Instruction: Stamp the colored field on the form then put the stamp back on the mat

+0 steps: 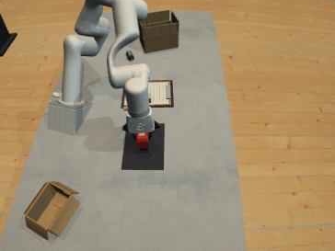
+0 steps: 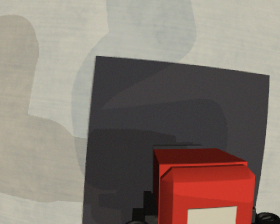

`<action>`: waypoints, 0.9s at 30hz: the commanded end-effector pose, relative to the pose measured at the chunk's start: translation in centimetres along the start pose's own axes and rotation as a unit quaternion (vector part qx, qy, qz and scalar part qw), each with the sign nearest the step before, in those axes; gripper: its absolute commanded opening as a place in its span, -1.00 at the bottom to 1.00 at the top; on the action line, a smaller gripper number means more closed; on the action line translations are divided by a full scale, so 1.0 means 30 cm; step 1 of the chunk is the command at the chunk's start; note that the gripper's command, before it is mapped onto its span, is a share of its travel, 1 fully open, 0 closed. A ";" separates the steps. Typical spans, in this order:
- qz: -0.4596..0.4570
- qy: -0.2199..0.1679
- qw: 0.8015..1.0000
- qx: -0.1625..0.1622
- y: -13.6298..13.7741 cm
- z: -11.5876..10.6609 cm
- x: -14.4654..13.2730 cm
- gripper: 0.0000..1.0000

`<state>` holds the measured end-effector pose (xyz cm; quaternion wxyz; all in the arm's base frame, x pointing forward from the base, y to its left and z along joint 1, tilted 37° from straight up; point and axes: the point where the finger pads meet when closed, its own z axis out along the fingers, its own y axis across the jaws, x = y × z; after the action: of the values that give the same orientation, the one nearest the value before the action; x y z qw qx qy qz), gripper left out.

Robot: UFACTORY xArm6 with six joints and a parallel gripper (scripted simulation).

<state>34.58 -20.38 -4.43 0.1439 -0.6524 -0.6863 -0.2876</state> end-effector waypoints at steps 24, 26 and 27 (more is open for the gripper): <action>-0.001 -0.002 1.000 -0.002 0.005 0.021 -0.004 0.78; -0.001 -0.002 1.000 -0.002 0.005 0.021 -0.004 0.78; -0.001 -0.002 1.000 -0.002 0.005 0.021 -0.004 0.78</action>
<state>34.77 -19.95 -5.05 0.1432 -0.6524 -0.6864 -0.2876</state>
